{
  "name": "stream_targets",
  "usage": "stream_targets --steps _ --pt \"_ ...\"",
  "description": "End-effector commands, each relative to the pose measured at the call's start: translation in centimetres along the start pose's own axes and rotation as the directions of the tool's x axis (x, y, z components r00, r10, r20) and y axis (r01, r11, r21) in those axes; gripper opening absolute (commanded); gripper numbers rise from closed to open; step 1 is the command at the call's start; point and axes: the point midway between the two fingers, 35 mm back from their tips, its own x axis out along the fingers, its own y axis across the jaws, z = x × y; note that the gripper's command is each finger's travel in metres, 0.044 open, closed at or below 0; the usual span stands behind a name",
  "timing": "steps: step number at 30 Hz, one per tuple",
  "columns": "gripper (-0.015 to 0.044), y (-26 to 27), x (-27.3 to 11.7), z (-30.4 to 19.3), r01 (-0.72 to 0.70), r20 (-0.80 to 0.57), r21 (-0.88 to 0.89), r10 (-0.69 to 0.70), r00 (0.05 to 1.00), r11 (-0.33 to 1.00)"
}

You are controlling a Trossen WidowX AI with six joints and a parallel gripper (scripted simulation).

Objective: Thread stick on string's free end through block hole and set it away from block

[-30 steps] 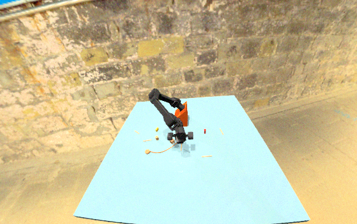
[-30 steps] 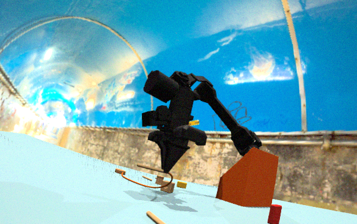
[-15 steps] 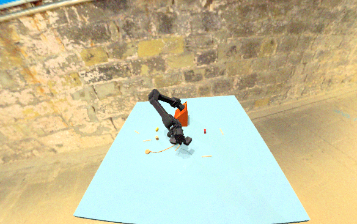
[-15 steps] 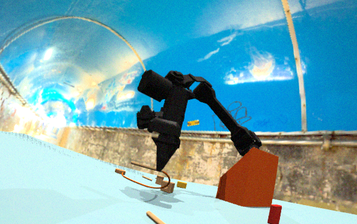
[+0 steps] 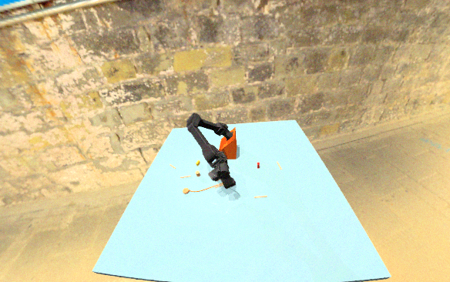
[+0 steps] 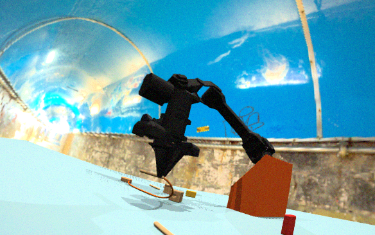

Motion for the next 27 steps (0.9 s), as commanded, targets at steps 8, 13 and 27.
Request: stream_targets --steps 8,13,27 --pt "0.0000 0.5 -0.1 1.2 -0.004 0.006 0.391 0.002 1.000 0.920" --pt "0.0000 0.6 -0.1 1.6 -0.005 0.007 0.553 0.002 1.000 0.833" --pt "0.0000 1.1 0.0 2.9 -0.009 0.009 0.892 0.002 1.000 0.451"
